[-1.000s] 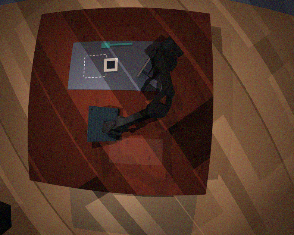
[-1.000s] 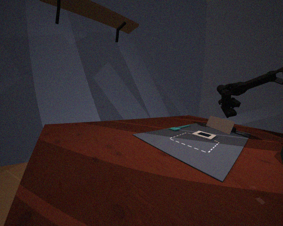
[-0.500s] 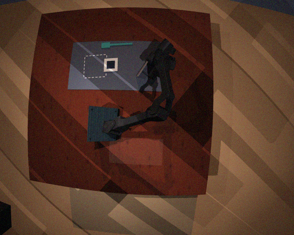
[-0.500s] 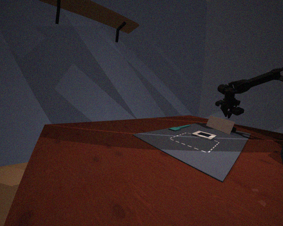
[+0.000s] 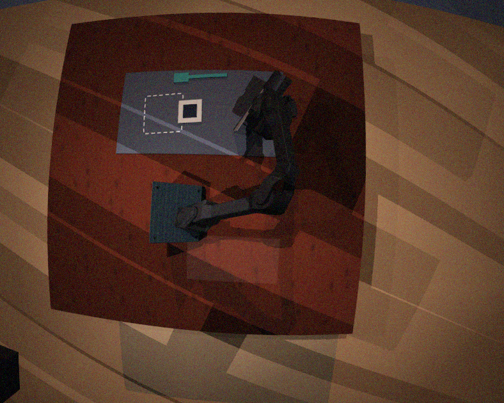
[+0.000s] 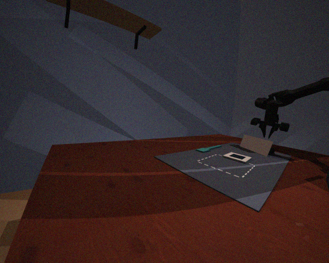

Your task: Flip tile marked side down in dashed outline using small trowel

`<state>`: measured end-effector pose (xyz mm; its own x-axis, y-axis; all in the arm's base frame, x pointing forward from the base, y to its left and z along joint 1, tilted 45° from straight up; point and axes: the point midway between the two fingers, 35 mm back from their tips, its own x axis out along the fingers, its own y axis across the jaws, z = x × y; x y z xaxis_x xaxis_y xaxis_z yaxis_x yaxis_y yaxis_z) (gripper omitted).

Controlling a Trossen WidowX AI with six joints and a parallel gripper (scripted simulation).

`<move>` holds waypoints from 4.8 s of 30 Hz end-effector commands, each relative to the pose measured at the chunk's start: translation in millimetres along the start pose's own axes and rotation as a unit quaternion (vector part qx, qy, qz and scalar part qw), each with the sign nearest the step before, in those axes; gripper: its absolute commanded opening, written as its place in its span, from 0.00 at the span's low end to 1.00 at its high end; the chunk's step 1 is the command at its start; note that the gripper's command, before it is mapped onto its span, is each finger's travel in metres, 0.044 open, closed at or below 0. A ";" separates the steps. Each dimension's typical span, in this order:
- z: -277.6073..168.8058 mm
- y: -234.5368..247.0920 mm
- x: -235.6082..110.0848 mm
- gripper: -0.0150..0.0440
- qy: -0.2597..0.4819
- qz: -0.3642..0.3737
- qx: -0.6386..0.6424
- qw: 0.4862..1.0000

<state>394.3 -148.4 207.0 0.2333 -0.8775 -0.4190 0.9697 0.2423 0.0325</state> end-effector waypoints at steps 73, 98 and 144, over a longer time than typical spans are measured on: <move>-115.1 -41.7 -33.6 0.42 0.169 0.048 -0.480 0.860; -162.1 -10.7 -47.9 0.42 0.170 0.048 -0.479 0.860; -96.0 -47.8 -49.3 0.42 0.166 0.048 -0.475 0.863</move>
<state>329.4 -76.9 138.9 0.1225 -0.7051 -0.6985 0.4122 0.6763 -0.6104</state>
